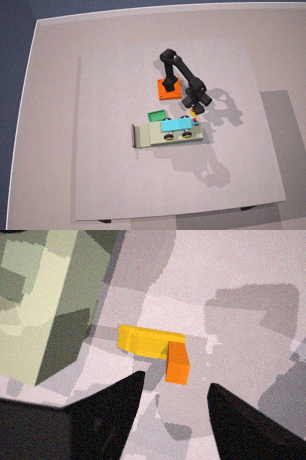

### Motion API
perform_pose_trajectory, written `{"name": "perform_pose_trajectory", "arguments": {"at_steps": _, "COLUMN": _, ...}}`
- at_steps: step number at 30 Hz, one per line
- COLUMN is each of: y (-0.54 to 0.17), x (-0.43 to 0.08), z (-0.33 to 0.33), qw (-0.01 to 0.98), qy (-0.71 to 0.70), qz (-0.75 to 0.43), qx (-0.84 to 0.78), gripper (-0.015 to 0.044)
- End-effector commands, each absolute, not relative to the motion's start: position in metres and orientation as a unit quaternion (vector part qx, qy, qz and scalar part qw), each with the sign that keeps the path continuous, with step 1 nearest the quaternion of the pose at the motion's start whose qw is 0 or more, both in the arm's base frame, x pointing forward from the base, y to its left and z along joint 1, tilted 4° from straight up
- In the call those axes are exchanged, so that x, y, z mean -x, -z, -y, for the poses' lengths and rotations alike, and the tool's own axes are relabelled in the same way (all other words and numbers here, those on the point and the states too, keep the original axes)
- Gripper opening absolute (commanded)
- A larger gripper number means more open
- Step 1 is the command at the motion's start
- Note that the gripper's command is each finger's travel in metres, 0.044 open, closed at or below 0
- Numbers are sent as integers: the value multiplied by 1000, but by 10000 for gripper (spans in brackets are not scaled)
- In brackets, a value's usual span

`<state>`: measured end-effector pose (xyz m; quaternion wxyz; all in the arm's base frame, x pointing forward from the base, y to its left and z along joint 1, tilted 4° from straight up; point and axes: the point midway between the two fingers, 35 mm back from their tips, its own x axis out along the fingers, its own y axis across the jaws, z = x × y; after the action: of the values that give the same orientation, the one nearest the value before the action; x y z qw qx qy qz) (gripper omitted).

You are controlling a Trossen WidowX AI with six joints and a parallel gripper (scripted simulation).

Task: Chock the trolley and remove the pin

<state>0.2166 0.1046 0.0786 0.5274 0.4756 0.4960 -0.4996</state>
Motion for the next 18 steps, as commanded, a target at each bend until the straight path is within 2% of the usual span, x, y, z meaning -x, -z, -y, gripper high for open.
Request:
{"name": "perform_pose_trajectory", "arguments": {"at_steps": 1, "y": -71, "x": -216, "z": -104, "qw": 526, "qy": 500, "qz": -497, "qx": -475, "gripper": 190}}
{"name": "perform_pose_trajectory", "arguments": {"at_steps": 18, "y": -51, "x": -216, "z": -103, "qw": 526, "qy": 500, "qz": -497, "qx": -475, "gripper": 190}}
